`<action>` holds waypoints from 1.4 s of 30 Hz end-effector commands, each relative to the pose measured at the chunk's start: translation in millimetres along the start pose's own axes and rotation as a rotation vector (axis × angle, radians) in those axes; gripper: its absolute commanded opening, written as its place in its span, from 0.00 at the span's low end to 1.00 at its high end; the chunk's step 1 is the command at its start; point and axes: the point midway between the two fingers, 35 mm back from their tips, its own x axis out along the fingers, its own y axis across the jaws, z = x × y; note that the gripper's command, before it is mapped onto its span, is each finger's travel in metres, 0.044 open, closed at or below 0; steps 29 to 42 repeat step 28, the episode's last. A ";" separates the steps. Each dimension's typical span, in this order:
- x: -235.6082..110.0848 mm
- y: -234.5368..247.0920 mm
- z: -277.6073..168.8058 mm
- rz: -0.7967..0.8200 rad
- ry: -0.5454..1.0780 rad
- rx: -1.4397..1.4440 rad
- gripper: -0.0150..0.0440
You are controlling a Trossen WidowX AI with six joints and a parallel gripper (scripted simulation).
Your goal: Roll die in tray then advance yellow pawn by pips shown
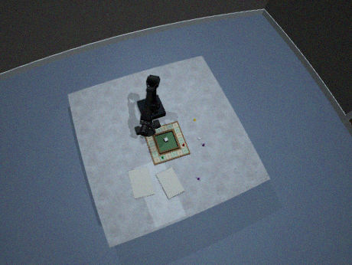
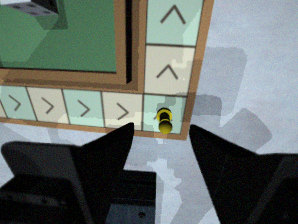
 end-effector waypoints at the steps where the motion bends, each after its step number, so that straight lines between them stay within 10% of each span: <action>1: -37.4 -2.1 3.3 -0.011 -0.018 -0.003 0.88; 4: -40.2 -1.8 2.9 -0.010 -0.018 -0.003 1.00; 22: -120.6 112.0 15.7 0.000 -0.020 0.005 1.00; 42: -112.2 101.2 19.8 -0.001 -0.023 -0.006 1.00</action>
